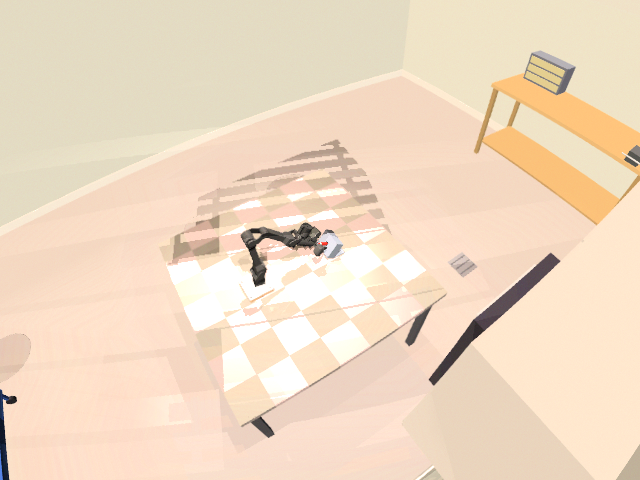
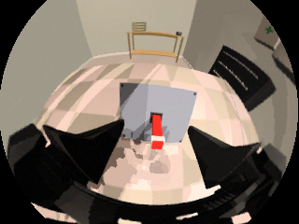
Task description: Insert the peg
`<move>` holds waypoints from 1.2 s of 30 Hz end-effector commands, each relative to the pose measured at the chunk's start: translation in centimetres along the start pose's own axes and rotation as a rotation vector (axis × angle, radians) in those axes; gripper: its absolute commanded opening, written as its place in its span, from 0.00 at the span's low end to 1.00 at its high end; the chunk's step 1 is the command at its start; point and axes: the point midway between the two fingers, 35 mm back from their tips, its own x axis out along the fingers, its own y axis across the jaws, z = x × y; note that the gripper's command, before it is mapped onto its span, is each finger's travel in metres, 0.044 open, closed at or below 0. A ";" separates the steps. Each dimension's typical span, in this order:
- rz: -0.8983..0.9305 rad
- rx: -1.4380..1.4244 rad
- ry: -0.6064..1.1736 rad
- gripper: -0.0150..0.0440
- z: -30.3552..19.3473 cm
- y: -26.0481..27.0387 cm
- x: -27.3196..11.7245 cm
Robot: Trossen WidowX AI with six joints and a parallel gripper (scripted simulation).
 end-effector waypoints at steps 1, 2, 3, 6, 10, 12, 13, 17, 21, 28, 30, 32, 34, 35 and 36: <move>-0.001 0.001 0.003 1.00 0.0 0.0 -0.5; -0.001 0.001 0.003 1.00 0.0 0.0 -0.6; -0.001 0.001 0.003 1.00 0.0 0.0 -0.7; -0.001 0.001 0.003 1.00 0.1 0.0 -1.0; -0.001 0.001 0.003 1.00 0.1 0.0 -1.4; -0.001 0.001 0.003 1.00 0.2 0.0 -1.6; -0.001 0.002 0.003 1.00 0.2 0.0 -1.7; -0.001 0.002 0.003 1.00 0.2 0.0 -2.2; -0.001 0.002 0.003 1.00 0.3 0.0 -2.6; -0.001 0.002 0.004 1.00 0.4 0.0 -3.3; -0.001 0.002 0.004 1.00 0.4 0.0 -3.6; -0.001 0.002 0.004 1.00 0.4 0.0 -3.8; -0.001 0.002 0.004 1.00 0.4 0.0 -4.0; -0.001 0.002 0.004 1.00 0.4 0.0 -4.1; -0.001 0.002 0.004 1.00 0.5 0.0 -4.2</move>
